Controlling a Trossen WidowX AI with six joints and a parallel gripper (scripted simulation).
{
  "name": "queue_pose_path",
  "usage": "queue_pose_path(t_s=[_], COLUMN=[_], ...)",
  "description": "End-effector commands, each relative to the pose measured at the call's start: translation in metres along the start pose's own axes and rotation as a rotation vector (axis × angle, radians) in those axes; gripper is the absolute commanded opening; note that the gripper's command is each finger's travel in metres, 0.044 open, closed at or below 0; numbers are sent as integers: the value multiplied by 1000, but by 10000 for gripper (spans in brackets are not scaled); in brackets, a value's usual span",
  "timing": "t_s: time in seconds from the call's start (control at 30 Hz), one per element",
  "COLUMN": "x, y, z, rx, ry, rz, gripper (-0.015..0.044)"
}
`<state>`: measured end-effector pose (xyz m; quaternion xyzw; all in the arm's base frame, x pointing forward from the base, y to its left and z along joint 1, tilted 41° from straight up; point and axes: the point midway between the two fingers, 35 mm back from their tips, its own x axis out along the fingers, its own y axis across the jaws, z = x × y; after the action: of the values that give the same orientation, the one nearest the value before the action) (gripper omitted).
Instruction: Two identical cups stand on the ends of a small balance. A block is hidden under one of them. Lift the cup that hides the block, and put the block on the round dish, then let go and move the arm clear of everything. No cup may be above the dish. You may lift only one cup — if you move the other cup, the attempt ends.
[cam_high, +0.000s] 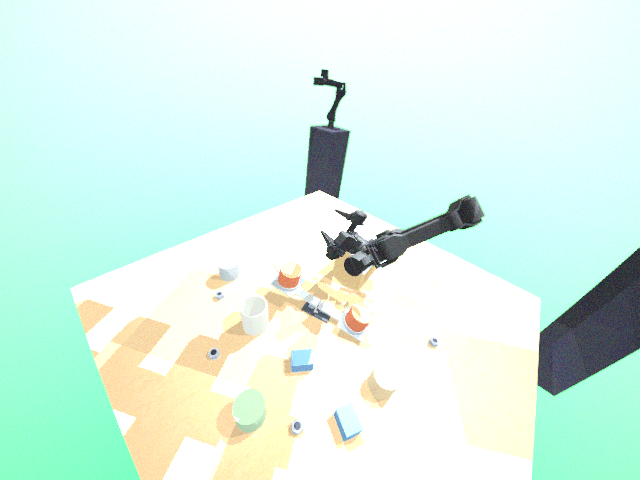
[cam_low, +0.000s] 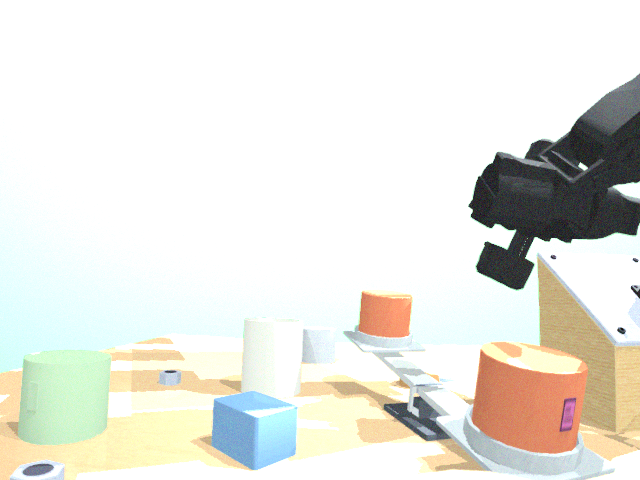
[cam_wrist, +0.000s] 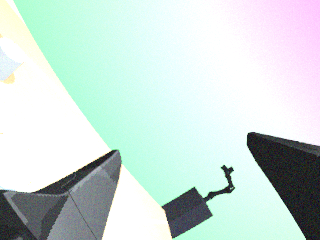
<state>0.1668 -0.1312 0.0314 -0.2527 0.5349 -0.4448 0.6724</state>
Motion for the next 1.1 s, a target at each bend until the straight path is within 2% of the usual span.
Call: queue_pose_path(t_s=[0.0, 0.53, 1.07], x=[5, 13, 0], y=[7, 35, 50], z=[-4, -22, -25], rx=[-61, -253, -321], ry=[72, 291, 353], rz=[82, 481, 921], gripper=[440, 440, 440])
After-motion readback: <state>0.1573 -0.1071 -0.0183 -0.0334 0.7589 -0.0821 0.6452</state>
